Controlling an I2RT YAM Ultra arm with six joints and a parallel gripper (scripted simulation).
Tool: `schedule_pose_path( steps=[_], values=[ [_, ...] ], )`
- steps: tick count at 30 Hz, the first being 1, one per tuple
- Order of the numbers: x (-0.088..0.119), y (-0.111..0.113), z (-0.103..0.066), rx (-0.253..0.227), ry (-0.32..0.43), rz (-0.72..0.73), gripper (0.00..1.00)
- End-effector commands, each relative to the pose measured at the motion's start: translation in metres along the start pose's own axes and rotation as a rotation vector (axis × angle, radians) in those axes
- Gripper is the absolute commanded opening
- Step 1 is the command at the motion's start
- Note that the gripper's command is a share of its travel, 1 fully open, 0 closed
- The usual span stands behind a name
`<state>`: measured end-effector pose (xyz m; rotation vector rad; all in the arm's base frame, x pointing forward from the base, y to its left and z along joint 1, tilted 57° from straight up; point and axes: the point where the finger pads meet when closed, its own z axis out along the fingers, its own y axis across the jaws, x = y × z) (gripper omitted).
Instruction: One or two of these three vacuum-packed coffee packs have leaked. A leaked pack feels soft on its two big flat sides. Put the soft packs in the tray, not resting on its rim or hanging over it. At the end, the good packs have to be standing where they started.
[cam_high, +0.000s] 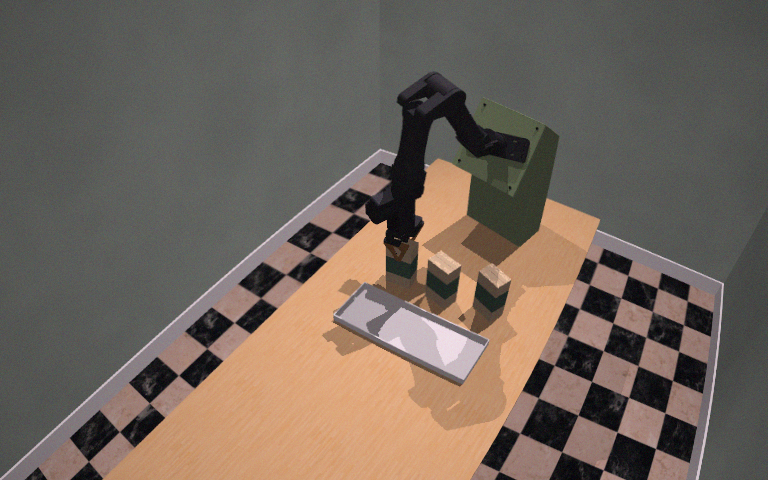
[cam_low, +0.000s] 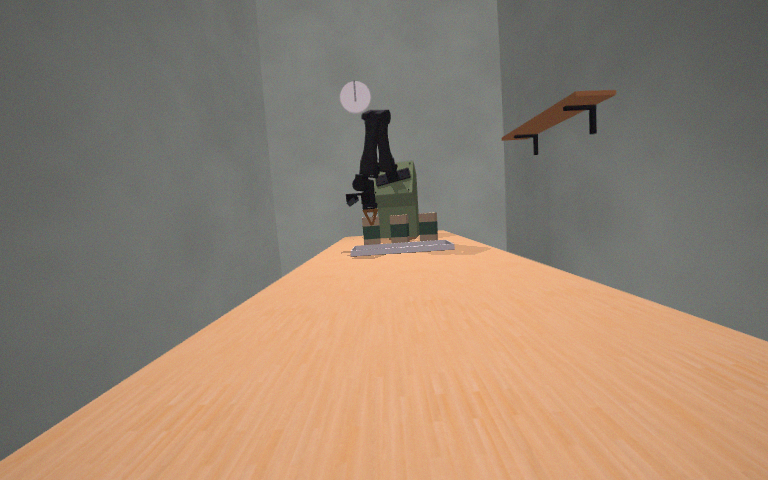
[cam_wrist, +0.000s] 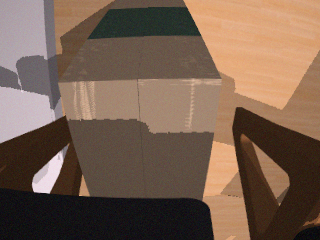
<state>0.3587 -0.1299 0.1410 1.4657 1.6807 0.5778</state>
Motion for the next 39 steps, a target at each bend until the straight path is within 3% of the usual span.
schedule_pose_path(
  steps=[1,11,12,39],
  values=[
    [-0.0101,0.0207,-0.0027,-0.044,-0.034,-0.006,0.79],
    [-0.0101,0.0207,-0.0027,-0.044,-0.034,-0.006,0.79],
    [-0.0101,0.0207,-0.0027,-0.044,-0.034,-0.006,0.26],
    [-0.0097,0.0188,-0.0027,-0.037,-0.031,-0.005,0.26]
  ],
)
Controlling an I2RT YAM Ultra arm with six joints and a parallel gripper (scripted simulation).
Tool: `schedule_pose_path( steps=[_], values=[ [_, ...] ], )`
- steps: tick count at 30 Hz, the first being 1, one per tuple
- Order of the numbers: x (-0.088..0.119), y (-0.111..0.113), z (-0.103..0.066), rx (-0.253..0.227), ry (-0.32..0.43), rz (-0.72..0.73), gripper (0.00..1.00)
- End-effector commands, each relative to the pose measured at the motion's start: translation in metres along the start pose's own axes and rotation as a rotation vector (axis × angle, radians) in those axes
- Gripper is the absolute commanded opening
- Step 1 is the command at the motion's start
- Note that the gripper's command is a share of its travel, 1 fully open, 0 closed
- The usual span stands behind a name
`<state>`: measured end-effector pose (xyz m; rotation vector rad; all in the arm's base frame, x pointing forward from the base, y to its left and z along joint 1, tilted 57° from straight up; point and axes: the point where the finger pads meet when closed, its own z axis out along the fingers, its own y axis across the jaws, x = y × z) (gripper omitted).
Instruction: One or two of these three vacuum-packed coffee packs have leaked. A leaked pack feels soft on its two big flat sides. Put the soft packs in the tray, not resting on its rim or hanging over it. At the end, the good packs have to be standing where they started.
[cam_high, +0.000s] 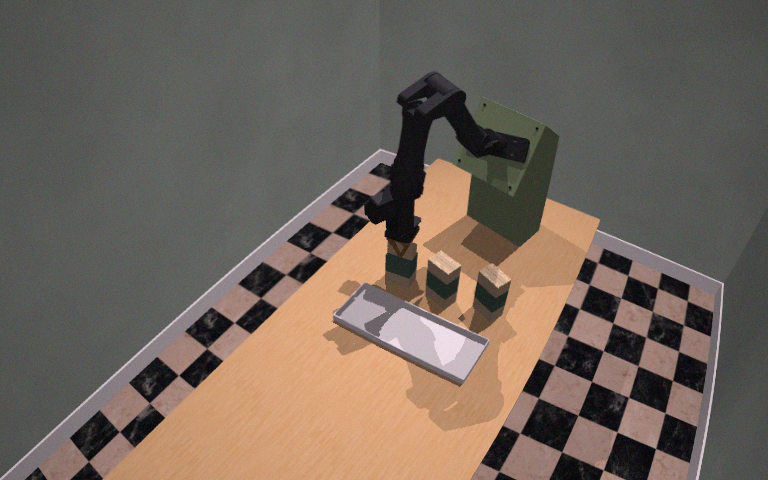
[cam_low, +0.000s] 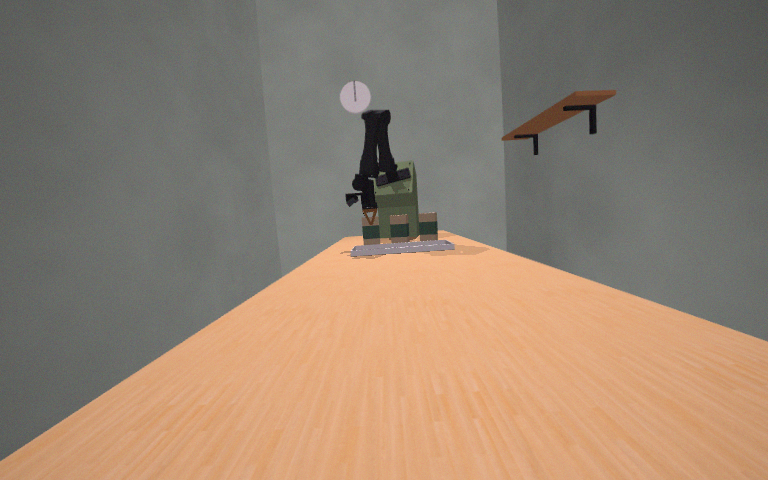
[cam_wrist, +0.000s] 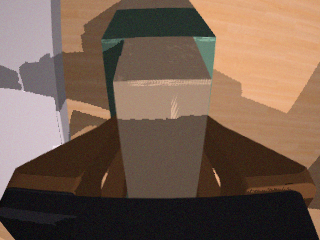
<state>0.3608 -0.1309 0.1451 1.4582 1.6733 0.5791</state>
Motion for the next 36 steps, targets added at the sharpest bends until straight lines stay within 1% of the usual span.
schedule_pose_path(
  steps=[1,24,30,32,34,36],
  values=[
    [-0.008,0.015,-0.002,-0.028,-0.026,-0.003,0.26],
    [-0.008,0.015,-0.002,-0.028,-0.026,-0.003,0.26],
    [-0.013,0.014,-0.014,-0.028,-0.04,-0.002,0.26],
    [-0.009,0.007,-0.017,-0.014,-0.03,-0.003,0.26],
    [-0.009,0.007,-0.017,-0.014,-0.03,-0.003,0.26],
    [-0.003,-0.001,-0.021,-0.001,-0.014,0.0,0.26]
  ],
)
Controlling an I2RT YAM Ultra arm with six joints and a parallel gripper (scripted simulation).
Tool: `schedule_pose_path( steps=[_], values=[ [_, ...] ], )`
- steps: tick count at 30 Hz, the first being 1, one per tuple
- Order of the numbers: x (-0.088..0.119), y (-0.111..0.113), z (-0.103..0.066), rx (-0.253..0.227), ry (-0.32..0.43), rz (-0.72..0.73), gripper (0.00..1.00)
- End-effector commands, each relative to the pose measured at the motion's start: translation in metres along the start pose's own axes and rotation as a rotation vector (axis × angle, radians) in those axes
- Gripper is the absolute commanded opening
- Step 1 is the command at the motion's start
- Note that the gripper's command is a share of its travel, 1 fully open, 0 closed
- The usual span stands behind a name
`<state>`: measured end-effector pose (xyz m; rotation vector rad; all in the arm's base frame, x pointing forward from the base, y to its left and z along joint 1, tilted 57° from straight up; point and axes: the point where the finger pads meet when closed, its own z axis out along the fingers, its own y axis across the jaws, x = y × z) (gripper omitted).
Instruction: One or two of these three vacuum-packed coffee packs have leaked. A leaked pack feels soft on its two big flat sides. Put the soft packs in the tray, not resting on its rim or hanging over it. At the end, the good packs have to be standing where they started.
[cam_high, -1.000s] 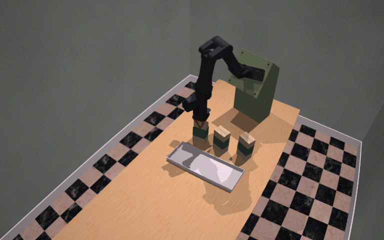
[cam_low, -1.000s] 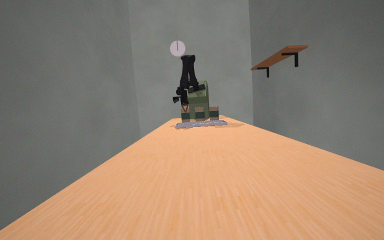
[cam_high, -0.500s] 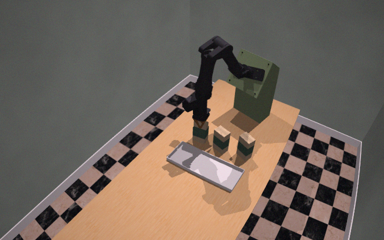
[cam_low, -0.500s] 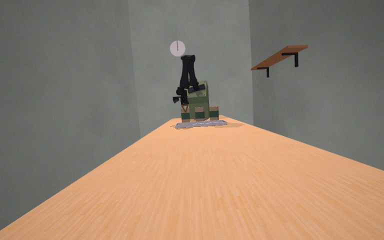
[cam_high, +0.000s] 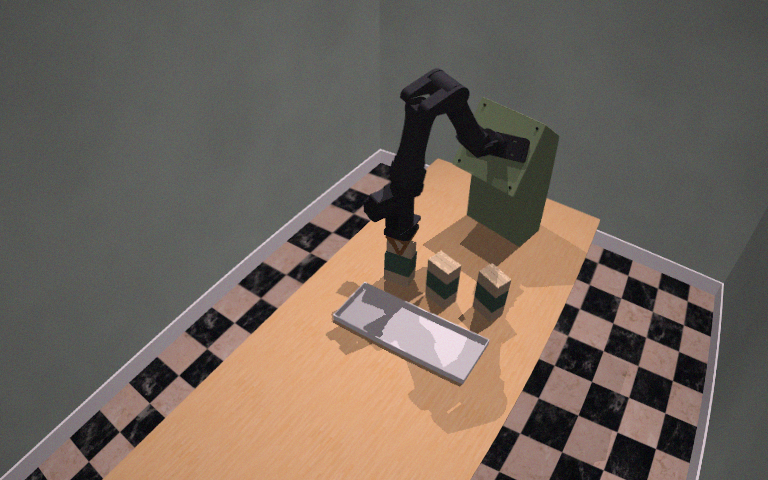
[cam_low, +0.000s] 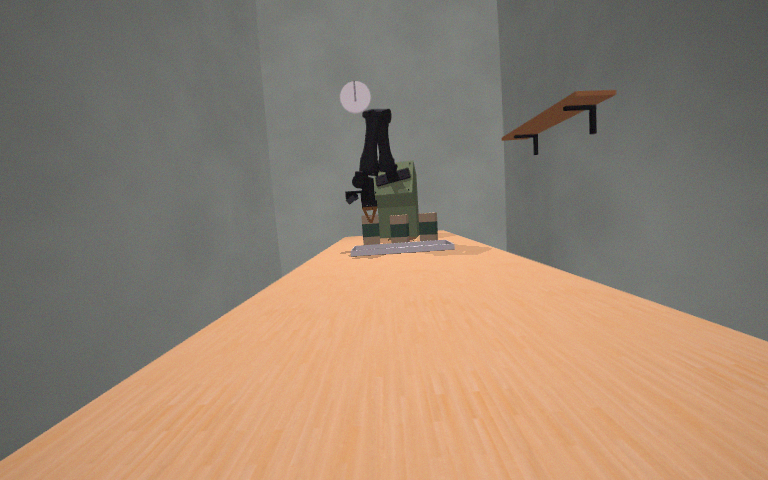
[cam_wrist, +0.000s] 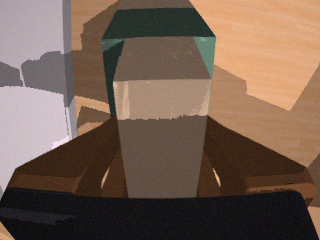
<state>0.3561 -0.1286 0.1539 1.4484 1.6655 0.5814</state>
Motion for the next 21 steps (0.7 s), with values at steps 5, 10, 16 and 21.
schedule_pose_path(
  steps=[5,10,16,21],
  values=[
    [-0.001,-0.008,-0.029,0.015,-0.004,0.004,0.26],
    [0.0,-0.008,-0.044,0.015,-0.004,0.004,0.26],
    [0.0,-0.008,-0.049,0.015,-0.004,0.004,0.26],
    [-0.001,-0.008,-0.05,0.016,-0.01,0.004,0.26]
  ],
)
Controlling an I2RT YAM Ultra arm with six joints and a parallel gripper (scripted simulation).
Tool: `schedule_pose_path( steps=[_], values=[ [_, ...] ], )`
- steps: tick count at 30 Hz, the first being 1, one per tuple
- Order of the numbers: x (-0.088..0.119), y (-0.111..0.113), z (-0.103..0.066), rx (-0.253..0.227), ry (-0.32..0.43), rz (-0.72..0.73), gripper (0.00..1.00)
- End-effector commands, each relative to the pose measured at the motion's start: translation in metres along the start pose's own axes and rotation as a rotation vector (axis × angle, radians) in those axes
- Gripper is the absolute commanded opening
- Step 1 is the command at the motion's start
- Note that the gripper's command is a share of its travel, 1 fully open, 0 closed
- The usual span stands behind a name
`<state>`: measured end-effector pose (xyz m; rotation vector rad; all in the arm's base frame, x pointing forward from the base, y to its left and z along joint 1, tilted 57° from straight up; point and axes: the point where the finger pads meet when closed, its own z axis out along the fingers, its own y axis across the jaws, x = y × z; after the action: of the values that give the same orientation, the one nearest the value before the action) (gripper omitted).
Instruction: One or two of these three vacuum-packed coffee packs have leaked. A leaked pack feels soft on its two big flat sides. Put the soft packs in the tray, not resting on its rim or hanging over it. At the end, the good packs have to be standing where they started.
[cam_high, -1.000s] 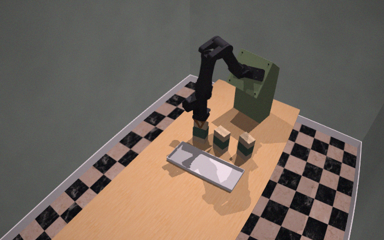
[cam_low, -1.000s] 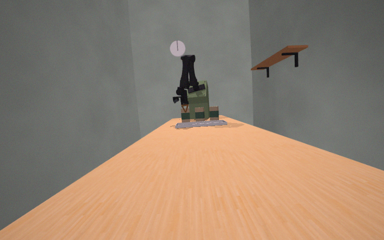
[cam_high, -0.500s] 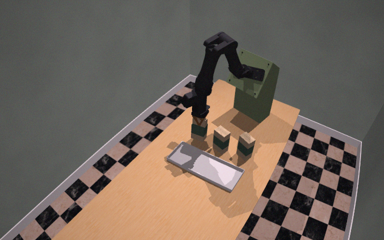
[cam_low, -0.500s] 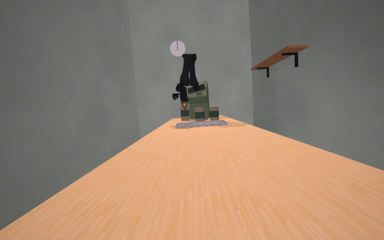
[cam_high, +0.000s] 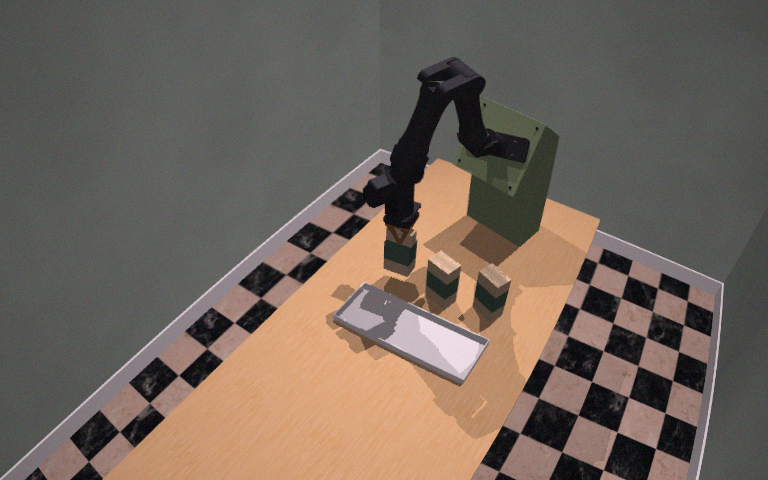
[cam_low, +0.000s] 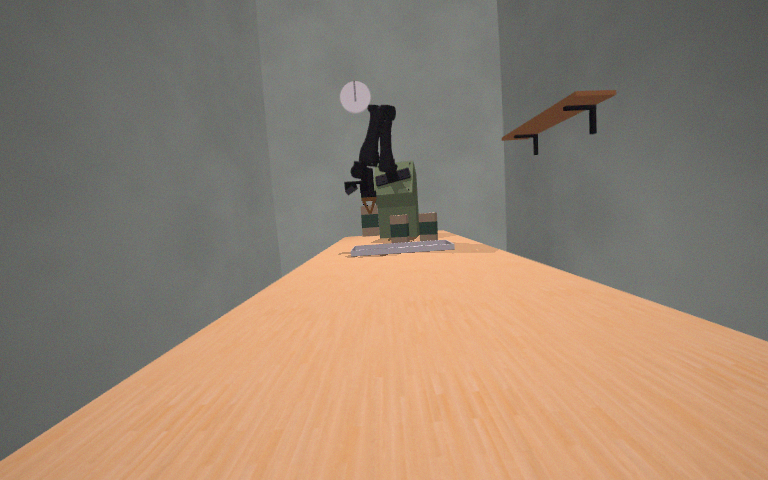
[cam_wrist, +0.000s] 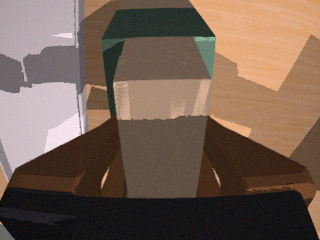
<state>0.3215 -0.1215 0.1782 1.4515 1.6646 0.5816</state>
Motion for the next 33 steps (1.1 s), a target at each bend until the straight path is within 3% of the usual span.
schedule_pose_path(
  steps=[1,11,14,16,18,26,28,33],
  values=[
    [-0.001,-0.009,-0.007,0.015,-0.01,0.002,0.26],
    [-0.002,-0.007,-0.007,0.011,-0.012,0.001,0.26],
    [-0.01,0.01,-0.012,-0.018,-0.035,-0.004,0.26],
    [-0.006,0.016,-0.011,-0.023,-0.022,-0.005,0.26],
    [-0.003,0.013,-0.003,0.007,-0.002,0.001,0.26],
    [-0.007,0.053,-0.003,0.006,-0.003,0.001,0.26],
    [-0.007,0.053,-0.003,0.006,-0.003,0.001,0.26],
    [-0.01,0.085,-0.003,0.005,-0.003,0.001,0.26]
  ],
)
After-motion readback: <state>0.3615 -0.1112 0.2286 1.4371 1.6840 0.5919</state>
